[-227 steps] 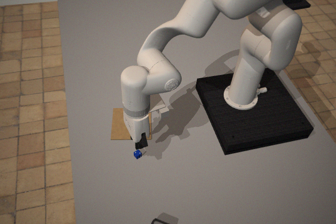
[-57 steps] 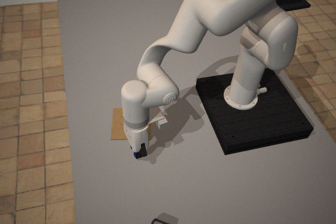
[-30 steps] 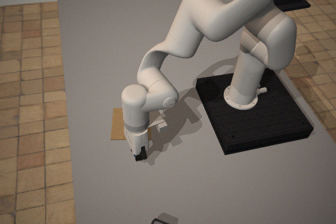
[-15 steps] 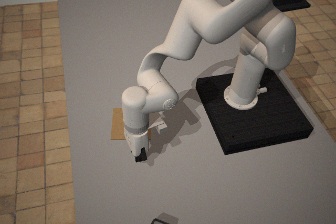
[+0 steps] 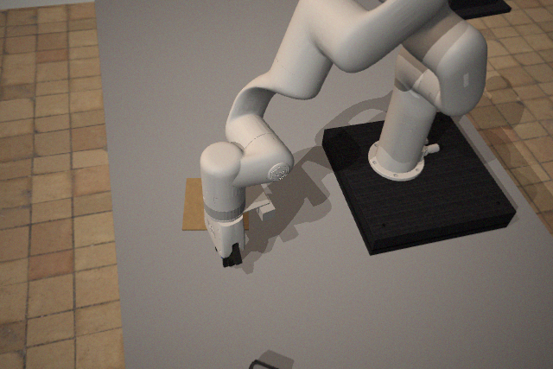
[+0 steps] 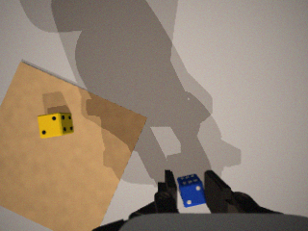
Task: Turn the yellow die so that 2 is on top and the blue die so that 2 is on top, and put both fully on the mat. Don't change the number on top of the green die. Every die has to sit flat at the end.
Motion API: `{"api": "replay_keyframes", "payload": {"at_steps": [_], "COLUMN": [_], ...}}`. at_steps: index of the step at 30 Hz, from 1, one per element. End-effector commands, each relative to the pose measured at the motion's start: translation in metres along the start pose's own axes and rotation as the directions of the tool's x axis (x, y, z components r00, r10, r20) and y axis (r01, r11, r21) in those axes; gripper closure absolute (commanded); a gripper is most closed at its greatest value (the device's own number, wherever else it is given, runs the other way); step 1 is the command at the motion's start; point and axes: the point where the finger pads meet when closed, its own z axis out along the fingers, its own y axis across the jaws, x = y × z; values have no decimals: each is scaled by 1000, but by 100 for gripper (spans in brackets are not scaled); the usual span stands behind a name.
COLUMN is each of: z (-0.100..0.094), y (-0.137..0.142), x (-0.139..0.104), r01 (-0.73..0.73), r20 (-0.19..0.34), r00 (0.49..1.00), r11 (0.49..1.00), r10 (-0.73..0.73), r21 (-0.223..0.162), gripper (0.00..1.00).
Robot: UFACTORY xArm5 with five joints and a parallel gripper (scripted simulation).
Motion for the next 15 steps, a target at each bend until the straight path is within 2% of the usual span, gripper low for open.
{"api": "replay_keyframes", "payload": {"at_steps": [1, 14, 15], "z": [-1, -1, -1], "y": [0, 0, 0], "x": [-1, -1, -1], "r01": [0, 0, 0], "r20": [3, 3, 3], "r00": [1000, 1000, 1000], "r11": [1000, 1000, 1000], "r10": [0, 0, 0], "r21": [0, 0, 0], "gripper": [64, 64, 85]}}
